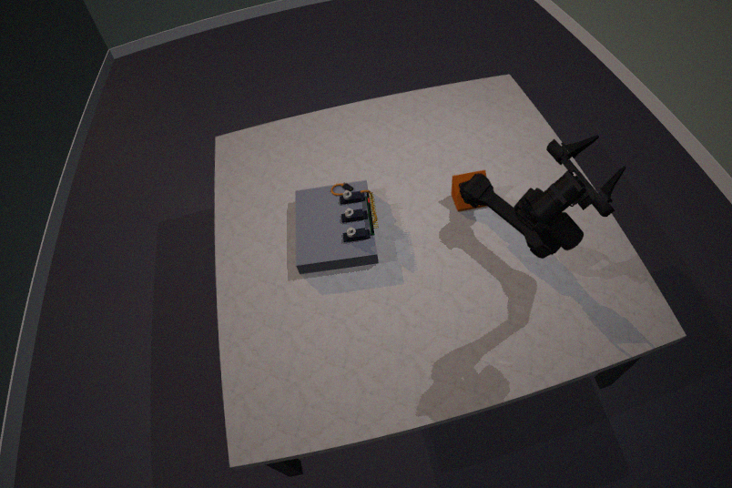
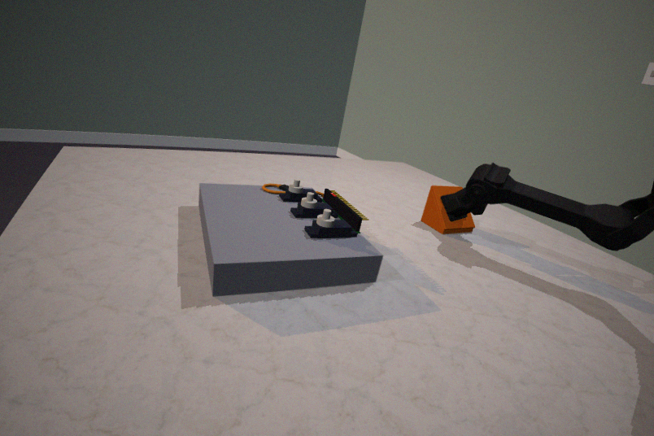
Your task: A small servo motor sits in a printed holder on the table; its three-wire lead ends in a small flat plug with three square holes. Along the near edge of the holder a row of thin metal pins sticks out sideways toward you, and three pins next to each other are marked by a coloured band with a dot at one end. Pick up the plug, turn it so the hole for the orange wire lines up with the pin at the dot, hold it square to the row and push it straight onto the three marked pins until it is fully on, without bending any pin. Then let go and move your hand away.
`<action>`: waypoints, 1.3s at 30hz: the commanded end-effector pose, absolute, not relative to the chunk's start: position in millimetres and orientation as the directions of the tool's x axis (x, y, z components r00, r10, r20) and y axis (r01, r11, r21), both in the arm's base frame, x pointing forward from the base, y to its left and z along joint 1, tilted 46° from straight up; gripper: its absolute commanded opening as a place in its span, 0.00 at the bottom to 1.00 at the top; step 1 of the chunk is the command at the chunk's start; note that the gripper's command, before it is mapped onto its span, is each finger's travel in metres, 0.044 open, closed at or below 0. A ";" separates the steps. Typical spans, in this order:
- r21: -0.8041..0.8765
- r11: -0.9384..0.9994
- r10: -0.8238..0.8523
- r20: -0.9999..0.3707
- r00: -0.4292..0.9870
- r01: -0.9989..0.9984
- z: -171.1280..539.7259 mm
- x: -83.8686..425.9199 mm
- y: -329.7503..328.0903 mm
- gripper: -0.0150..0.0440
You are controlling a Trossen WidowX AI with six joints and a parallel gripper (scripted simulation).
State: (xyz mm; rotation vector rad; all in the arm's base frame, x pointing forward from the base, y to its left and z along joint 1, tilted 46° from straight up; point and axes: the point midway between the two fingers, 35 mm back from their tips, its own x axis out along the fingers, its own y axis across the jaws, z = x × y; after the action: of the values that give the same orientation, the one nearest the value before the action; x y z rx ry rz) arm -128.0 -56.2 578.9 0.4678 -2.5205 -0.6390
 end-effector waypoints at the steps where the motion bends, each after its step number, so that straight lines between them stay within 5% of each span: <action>1: 0.520 0.830 -0.434 0.378 -0.818 -0.201 579.0 -127.7 -56.6 0.89; 11: 0.617 0.771 -0.506 0.443 -0.740 -0.158 582.2 -107.9 -81.6 0.45; 39: 0.765 0.596 -0.773 0.629 -0.082 0.244 559.6 52.8 -167.1 0.45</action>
State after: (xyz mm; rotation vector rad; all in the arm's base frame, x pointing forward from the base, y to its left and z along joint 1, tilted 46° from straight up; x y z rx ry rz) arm 31.1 -161.4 566.8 0.5006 -1.5160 -0.9051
